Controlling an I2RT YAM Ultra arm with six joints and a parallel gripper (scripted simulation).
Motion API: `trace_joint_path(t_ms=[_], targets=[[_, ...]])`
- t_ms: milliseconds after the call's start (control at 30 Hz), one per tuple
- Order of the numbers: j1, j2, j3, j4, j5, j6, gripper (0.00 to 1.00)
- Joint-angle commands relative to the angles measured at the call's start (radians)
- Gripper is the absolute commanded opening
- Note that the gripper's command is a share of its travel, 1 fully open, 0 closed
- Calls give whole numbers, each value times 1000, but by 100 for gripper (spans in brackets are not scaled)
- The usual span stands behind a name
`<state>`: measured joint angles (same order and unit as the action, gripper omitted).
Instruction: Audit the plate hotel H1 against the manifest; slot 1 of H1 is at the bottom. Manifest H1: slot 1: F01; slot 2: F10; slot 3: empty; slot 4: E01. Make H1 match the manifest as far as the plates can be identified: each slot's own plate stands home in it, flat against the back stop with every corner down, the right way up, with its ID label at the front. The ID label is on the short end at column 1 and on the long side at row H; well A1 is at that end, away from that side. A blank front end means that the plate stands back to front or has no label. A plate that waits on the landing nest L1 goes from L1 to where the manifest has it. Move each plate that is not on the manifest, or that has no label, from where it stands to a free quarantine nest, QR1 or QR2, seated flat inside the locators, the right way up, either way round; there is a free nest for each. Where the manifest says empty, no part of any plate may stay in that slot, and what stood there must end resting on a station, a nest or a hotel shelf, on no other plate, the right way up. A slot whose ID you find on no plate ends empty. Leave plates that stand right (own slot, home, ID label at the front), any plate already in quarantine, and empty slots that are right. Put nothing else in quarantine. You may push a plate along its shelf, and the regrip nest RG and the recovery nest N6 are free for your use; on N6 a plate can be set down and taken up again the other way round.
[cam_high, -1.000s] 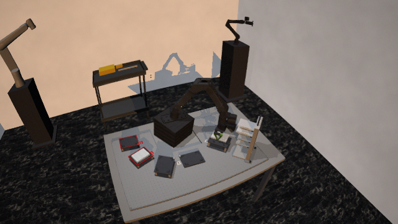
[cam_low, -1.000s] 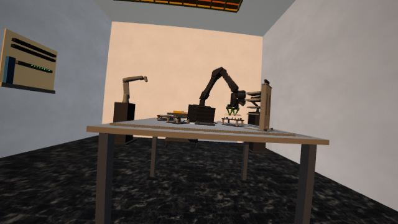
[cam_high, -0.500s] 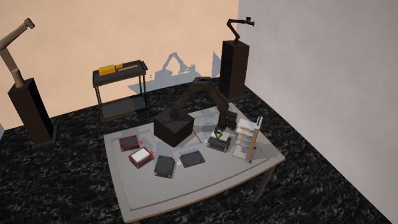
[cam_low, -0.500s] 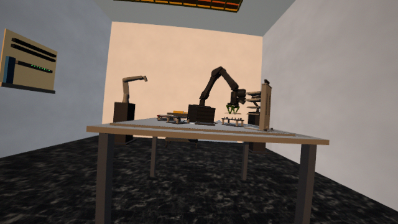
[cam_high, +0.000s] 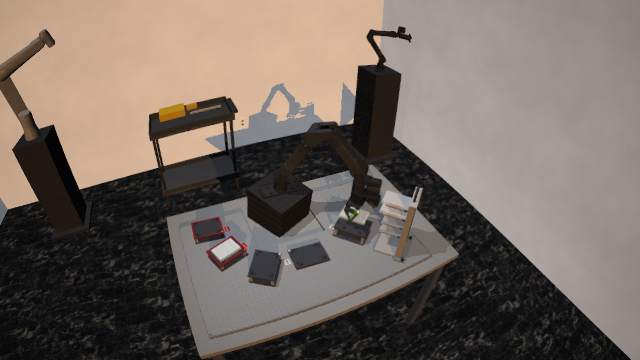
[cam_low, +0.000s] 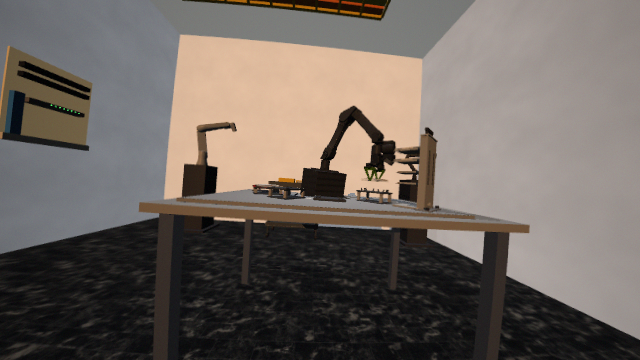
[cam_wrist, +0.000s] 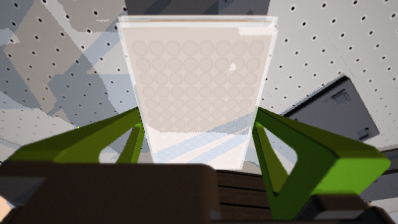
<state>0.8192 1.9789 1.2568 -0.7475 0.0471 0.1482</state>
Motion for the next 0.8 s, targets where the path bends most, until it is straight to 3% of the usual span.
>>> trace_joint_path(t_ms=[0, 567, 767], targets=[[1, -25, 17, -8, 1, 1, 86], [2, -35, 24, -26, 1, 2, 86], [4, -66, 50, -82, 1, 4, 86]])
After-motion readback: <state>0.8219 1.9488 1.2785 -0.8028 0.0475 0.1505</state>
